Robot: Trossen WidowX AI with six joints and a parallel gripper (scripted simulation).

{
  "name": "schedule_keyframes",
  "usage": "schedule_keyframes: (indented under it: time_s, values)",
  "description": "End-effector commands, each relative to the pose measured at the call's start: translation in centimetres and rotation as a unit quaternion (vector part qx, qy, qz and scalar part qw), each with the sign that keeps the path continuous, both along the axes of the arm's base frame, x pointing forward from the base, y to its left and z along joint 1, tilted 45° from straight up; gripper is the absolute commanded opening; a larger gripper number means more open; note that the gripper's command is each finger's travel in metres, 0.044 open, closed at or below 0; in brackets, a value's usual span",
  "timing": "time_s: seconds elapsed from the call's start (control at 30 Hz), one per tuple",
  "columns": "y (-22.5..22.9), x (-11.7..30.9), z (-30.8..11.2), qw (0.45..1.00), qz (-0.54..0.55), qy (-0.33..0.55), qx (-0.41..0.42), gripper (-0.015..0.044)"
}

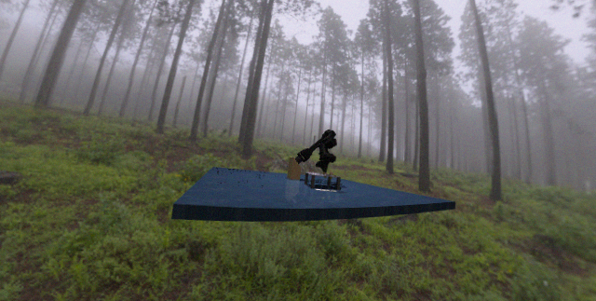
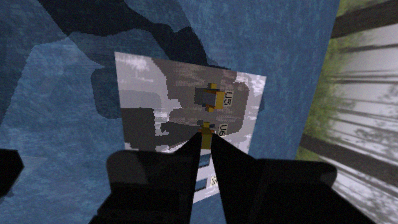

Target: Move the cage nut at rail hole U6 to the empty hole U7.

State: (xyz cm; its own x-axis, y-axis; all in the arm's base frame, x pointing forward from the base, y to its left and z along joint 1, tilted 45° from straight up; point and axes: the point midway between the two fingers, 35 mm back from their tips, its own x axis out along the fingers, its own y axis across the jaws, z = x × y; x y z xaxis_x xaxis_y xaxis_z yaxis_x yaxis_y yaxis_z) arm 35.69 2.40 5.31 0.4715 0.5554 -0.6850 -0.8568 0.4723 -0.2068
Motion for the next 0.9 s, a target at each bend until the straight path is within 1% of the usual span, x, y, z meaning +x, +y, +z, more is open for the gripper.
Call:
schedule_keyframes:
  time_s: [0.0, 0.87]
  values:
    - [0.00, -0.12, -0.12, 1.000, -0.004, 0.000, -0.001, 0.0027]
    - [0.06, -0.27, -0.17, 1.000, -0.016, -0.011, -0.005, 0.0027]
